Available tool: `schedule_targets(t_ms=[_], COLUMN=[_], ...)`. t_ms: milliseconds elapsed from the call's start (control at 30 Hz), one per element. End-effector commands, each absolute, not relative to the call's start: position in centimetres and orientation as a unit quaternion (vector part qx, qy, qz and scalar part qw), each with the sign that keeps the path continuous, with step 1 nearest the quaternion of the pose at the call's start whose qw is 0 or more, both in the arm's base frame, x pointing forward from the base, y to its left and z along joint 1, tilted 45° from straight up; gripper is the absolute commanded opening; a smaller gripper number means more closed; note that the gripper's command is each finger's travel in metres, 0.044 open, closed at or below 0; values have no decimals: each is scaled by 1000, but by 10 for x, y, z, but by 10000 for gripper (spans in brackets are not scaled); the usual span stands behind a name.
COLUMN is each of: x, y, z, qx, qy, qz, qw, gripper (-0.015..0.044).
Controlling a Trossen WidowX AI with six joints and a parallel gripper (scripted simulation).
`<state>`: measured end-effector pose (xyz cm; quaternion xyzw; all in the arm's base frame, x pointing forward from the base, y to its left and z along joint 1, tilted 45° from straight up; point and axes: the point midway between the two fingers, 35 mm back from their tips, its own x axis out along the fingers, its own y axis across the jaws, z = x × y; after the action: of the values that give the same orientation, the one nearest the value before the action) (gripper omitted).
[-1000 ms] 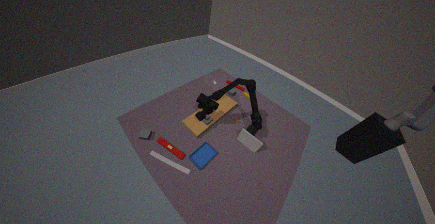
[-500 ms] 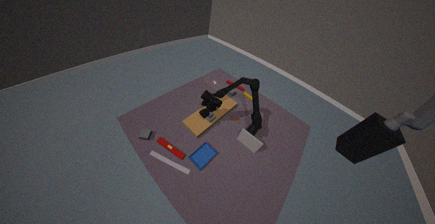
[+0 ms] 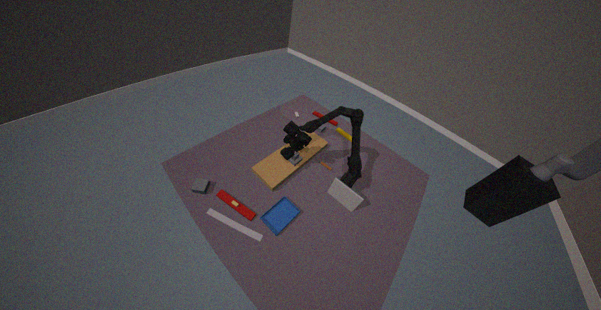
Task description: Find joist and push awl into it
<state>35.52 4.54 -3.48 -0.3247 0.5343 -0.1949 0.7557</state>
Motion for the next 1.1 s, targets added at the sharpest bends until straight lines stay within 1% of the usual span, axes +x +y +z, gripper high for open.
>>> schedule_targets(t_ms=[0,1067], x=[356,360], y=[34,-24], z=[-24,33], qx=[-325,-326], qy=[533,532], qz=[-200,-201], qw=[756,755], gripper=[0,0])
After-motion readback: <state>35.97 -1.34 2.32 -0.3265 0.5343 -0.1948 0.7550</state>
